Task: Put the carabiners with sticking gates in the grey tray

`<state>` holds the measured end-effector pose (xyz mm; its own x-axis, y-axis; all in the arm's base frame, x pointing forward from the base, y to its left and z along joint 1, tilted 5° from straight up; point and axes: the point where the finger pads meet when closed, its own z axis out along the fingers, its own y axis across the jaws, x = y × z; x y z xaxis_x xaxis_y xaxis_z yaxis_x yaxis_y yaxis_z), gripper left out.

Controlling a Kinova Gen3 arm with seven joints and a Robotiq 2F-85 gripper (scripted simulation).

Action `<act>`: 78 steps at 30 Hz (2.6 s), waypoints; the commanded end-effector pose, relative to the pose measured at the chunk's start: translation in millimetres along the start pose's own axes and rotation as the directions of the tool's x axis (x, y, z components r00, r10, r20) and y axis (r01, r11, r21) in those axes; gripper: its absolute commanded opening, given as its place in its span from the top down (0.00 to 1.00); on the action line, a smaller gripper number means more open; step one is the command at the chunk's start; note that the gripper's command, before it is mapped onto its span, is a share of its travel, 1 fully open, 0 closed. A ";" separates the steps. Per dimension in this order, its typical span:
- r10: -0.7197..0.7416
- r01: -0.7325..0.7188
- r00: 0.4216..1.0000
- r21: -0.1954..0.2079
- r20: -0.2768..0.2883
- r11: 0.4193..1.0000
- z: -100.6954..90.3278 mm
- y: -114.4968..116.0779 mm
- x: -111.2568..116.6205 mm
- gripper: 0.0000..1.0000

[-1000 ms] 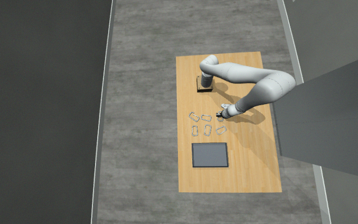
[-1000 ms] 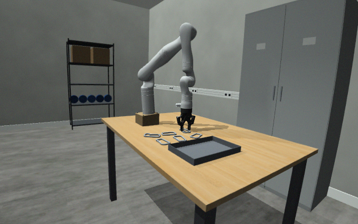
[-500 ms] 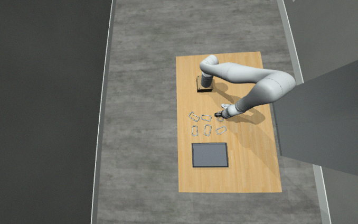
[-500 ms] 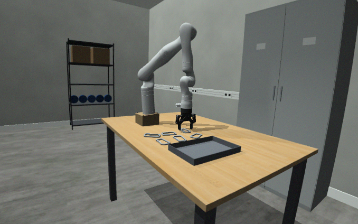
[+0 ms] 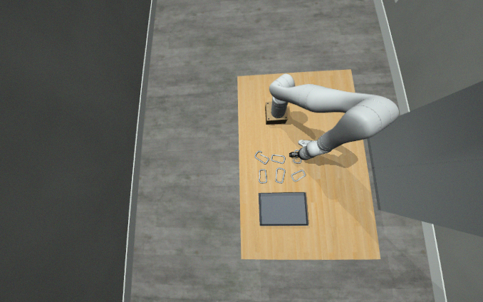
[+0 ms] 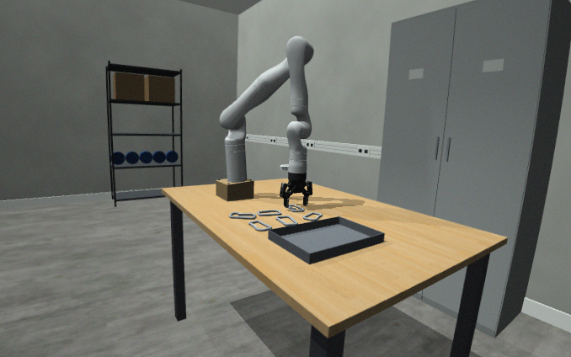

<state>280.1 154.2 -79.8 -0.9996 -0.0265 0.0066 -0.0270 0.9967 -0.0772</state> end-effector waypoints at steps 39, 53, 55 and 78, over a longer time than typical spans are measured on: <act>-0.006 0.006 1.000 0.001 -0.005 1.000 -71.7 2.1 0.5 0.00; -0.007 0.007 1.000 0.001 -0.005 1.000 -82.8 2.7 0.3 0.00; -0.007 0.007 1.000 0.001 -0.005 1.000 -82.8 2.7 0.3 0.00; -0.006 0.006 1.000 0.001 -0.005 1.000 -82.7 2.6 0.3 0.00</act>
<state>279.7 162.9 2.1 -0.9994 -0.0325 0.0133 -0.0334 0.9963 -0.0793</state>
